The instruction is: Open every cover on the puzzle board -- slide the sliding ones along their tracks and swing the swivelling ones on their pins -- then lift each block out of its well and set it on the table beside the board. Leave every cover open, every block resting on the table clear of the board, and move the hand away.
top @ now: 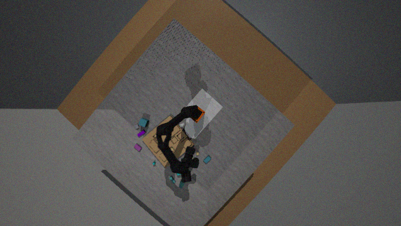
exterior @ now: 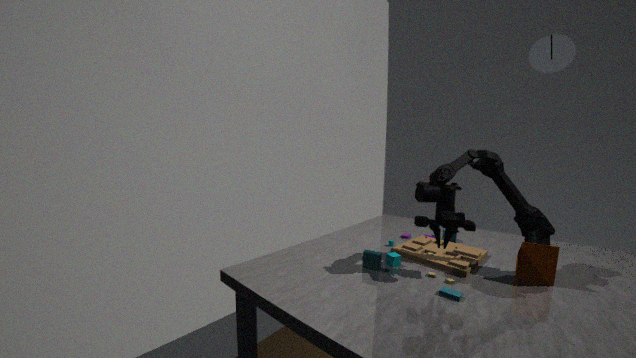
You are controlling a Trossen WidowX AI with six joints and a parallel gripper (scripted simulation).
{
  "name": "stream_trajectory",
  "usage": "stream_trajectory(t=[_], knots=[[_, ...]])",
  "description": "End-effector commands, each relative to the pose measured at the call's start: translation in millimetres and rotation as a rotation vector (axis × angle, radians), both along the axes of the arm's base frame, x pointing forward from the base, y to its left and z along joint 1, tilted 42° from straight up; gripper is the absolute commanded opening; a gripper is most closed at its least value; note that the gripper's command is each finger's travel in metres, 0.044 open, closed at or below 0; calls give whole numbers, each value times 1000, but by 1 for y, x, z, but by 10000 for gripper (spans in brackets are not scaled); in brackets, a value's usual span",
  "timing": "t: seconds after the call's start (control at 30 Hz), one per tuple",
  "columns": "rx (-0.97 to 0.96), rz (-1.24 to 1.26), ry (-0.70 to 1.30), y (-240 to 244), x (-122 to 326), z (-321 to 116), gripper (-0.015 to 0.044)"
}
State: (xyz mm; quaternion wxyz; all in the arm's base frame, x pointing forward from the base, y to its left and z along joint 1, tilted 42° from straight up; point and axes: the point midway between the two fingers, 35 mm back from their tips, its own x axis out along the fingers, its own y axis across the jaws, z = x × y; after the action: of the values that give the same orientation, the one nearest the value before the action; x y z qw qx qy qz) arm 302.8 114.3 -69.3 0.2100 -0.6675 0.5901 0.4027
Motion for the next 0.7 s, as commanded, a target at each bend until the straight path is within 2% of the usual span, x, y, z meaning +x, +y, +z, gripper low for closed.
stream_trajectory(t=[0.0,0.67], knots=[[5,13,6,-13,10,13,0],[15,60,27,-93,44,82,0]])
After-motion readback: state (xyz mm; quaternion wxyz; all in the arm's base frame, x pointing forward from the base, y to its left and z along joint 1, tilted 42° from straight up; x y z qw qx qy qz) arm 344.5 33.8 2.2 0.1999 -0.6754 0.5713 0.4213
